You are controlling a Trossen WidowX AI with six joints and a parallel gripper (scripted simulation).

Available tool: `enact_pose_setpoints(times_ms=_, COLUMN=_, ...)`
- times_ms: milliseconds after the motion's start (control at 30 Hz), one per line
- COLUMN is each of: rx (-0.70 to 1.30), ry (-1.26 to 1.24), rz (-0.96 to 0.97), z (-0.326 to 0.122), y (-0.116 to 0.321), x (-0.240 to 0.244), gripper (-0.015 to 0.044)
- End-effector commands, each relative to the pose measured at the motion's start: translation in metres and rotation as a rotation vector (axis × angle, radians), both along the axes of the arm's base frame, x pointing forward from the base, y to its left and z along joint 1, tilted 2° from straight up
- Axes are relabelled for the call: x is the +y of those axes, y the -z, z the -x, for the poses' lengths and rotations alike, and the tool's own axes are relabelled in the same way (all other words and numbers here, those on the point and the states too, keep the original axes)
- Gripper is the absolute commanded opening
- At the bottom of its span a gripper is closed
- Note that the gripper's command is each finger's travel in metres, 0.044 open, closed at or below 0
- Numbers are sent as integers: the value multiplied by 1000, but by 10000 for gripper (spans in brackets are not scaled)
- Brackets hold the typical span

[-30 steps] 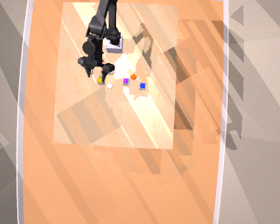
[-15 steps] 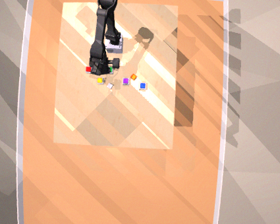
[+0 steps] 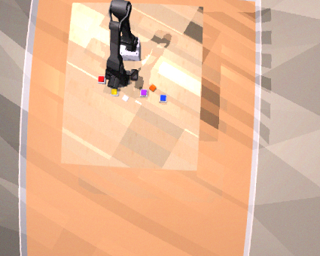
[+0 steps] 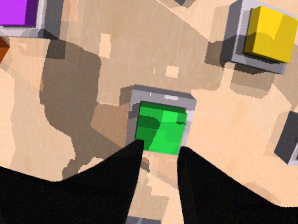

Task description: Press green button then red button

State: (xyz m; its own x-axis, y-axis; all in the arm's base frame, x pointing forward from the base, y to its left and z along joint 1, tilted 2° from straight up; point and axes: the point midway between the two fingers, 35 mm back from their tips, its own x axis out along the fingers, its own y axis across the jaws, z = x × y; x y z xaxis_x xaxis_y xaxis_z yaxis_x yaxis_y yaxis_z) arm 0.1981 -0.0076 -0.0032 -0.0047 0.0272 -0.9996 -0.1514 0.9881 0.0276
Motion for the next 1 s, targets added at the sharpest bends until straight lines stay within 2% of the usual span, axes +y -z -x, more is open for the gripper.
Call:
enact_pose_setpoints(times_ms=0, rx=3, ry=-4, rz=4, z=1, y=2, x=0, gripper=20)
enact_pose_setpoints(times_ms=300, rx=3, ry=-4, rz=4, z=1, y=3, x=0, gripper=20)
enact_pose_setpoints(times_ms=967, rx=4, ry=-4, rz=4, z=1, y=34, x=0, gripper=20)
